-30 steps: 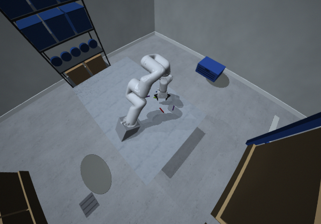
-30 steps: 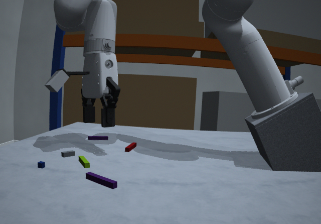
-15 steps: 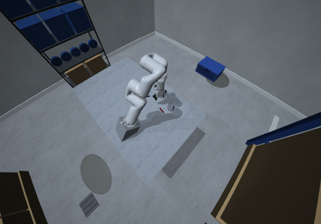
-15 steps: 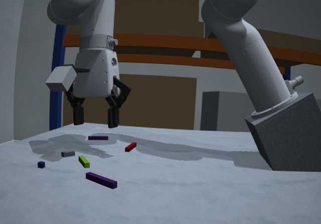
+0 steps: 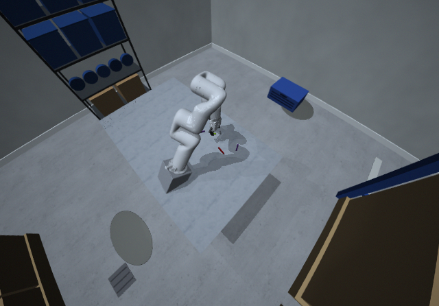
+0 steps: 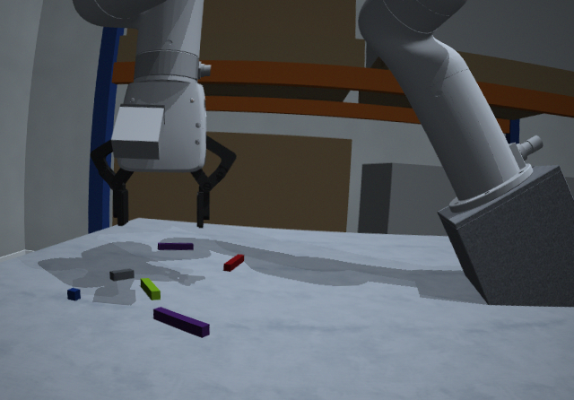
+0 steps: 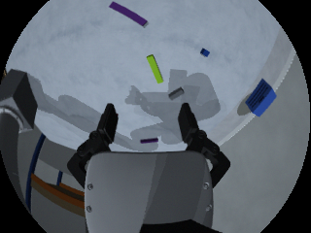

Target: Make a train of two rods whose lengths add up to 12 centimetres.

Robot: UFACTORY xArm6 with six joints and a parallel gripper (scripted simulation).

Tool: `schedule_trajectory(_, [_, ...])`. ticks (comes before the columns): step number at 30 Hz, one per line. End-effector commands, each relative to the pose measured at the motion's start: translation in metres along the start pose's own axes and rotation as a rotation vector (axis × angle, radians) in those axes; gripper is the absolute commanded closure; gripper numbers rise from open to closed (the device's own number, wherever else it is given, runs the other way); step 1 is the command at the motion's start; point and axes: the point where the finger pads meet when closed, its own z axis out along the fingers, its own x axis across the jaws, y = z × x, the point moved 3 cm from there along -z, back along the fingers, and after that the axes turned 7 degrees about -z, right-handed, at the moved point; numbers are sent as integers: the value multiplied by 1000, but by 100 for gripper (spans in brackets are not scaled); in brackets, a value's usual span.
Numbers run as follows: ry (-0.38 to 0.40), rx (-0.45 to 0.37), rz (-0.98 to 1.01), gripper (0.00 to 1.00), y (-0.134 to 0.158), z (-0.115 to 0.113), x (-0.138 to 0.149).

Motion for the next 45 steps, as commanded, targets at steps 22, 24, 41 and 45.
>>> schedule_trajectory(22, [30,-11,-392,76,-28,-6,11])
schedule_trajectory(24, [30,-11,-392,76,-28,-6,11])
schedule_trajectory(41, [30,-11,-392,76,-28,-6,11])
schedule_trajectory(45, [30,-11,-392,76,-28,-6,11])
